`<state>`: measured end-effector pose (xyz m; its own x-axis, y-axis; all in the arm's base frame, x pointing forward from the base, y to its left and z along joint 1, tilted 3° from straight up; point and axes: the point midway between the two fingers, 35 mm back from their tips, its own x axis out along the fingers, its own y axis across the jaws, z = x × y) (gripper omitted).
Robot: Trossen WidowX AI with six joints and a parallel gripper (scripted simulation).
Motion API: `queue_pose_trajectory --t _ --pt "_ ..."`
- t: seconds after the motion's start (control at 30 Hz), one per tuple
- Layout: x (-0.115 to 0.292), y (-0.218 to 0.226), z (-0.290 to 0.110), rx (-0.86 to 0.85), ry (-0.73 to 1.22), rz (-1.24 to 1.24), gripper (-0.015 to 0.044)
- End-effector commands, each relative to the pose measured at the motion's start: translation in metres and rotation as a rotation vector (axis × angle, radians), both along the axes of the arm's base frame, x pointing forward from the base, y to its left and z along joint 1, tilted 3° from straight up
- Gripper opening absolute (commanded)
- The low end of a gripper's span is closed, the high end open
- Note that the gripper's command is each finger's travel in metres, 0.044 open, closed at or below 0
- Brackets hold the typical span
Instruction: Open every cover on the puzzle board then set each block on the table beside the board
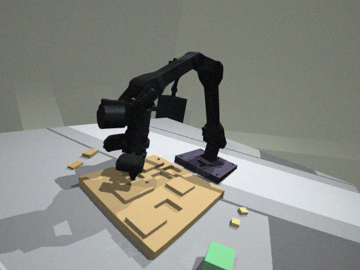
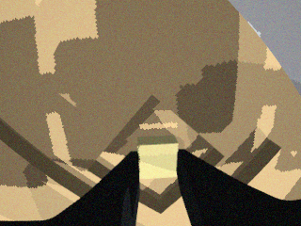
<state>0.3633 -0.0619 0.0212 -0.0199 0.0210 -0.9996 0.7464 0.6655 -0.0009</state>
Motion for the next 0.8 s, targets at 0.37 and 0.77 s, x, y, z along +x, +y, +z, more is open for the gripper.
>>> queue_pose_trajectory --t 0.37,0.77 --pt "0.001 -0.001 0.01 0.001 -0.001 -0.001 0.008" --pt "0.001 -0.002 0.026 0.003 -0.001 -0.004 0.008"
